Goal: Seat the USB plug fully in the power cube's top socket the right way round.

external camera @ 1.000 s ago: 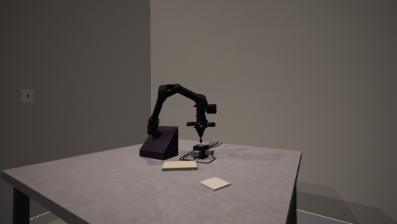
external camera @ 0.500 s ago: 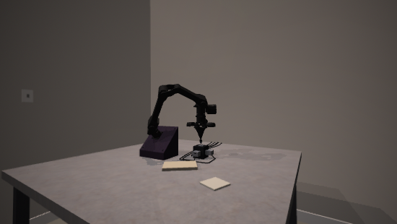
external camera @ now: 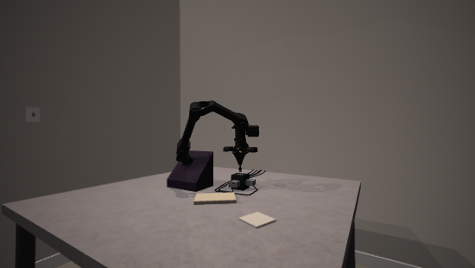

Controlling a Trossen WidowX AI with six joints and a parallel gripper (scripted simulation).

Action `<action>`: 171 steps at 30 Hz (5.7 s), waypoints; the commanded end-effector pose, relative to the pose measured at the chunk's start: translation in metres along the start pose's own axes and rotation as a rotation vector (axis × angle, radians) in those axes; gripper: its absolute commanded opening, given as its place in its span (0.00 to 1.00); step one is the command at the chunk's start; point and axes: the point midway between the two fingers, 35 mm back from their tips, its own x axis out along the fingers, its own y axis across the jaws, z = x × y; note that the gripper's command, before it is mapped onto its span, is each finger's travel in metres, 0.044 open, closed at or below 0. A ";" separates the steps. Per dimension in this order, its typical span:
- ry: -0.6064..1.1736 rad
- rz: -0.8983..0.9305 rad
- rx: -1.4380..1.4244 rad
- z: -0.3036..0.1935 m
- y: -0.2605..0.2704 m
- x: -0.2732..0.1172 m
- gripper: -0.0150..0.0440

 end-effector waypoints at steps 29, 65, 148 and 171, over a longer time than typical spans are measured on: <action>0.016 0.001 0.017 -0.001 0.000 0.005 0.25; 0.016 0.000 0.017 -0.001 0.000 0.010 0.25; 0.017 0.000 0.018 -0.001 0.000 0.020 0.25; 0.017 0.000 0.018 -0.001 0.000 0.023 0.25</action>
